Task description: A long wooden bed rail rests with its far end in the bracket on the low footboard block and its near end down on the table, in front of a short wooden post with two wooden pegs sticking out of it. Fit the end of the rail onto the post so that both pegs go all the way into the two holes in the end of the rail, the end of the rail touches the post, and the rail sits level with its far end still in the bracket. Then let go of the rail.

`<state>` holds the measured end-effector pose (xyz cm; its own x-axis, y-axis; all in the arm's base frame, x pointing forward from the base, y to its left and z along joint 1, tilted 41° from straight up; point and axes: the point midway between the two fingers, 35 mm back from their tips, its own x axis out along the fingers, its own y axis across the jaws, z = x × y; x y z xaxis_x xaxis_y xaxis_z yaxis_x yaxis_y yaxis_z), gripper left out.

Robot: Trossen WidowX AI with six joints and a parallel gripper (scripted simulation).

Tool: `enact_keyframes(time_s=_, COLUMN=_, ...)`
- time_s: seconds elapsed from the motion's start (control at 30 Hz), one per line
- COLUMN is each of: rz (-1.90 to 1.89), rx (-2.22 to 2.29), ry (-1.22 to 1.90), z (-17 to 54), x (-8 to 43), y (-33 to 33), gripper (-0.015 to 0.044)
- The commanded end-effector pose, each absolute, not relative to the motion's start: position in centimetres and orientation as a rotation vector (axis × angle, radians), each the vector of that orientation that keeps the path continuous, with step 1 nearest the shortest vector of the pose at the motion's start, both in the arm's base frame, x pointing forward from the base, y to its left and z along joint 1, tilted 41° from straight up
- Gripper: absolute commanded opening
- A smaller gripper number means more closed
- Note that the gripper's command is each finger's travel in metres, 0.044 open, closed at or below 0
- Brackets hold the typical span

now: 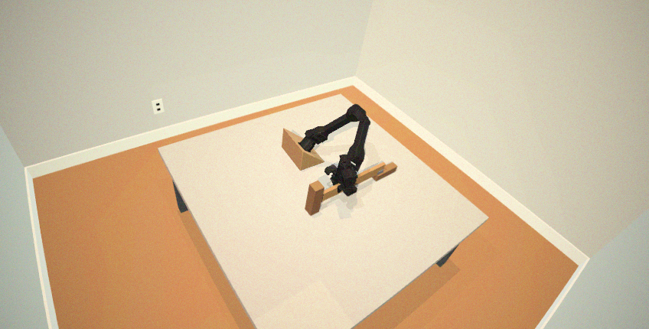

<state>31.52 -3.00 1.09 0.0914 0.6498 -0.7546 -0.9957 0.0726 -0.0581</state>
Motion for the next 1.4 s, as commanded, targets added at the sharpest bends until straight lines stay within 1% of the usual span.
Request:
enact_keyframes(time_s=0.0, rz=1.359, rx=-0.689, ry=0.652, z=1.05, x=31.63, y=-3.67, gripper=0.0000)
enact_keyframes(time_s=1.2, rz=1.359, rx=-0.690, ry=0.652, z=0.43, x=31.62, y=-4.23, gripper=0.0000)
enact_keyframes(time_s=1.37, rz=1.371, rx=-0.681, ry=0.646, z=0.52, x=31.49, y=-3.65, gripper=0.0131)
